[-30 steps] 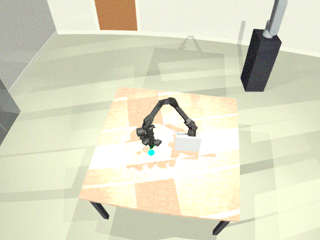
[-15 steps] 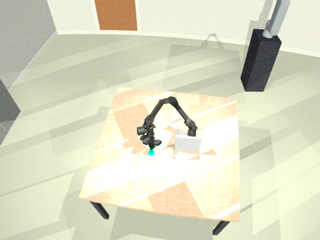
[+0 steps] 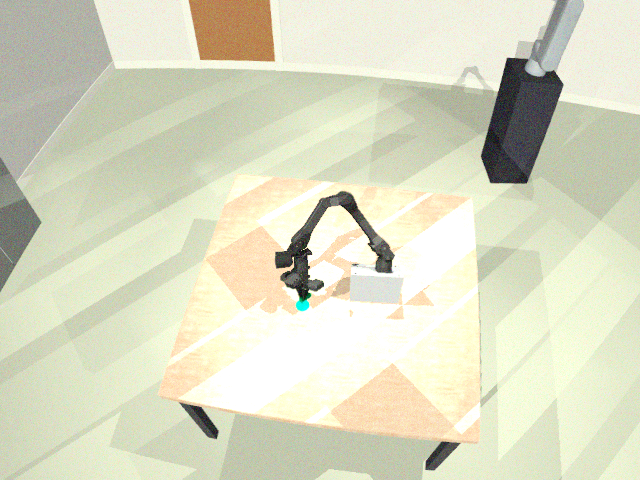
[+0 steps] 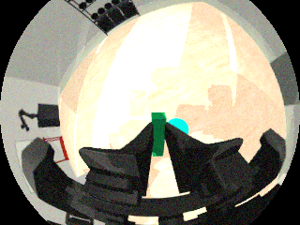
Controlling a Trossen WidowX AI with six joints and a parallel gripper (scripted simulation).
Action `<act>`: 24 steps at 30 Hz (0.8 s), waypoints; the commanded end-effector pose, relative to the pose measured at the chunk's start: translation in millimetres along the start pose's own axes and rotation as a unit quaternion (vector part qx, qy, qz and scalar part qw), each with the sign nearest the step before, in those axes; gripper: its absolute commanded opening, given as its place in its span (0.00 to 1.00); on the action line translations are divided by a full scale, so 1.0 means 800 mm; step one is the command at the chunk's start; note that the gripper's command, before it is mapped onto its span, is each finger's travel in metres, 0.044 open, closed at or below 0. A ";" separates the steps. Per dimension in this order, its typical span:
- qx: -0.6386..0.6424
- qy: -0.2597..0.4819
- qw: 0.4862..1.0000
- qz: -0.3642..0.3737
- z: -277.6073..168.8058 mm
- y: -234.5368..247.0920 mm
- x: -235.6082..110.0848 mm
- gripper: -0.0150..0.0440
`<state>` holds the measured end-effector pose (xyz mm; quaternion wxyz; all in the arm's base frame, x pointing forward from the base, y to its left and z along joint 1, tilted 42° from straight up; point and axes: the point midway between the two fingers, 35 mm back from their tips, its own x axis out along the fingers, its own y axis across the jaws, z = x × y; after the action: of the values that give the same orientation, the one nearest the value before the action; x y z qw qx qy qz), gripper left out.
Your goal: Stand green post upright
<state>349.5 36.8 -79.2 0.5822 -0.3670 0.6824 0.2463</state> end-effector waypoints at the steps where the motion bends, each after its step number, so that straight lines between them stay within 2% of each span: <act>1: -0.001 -0.014 1.000 0.006 -0.001 0.001 0.000 0.29; 24: -0.005 -0.098 0.995 0.025 -0.002 -0.001 0.005 0.29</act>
<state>350.1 34.6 -84.0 0.6319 -0.3305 0.6369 0.2928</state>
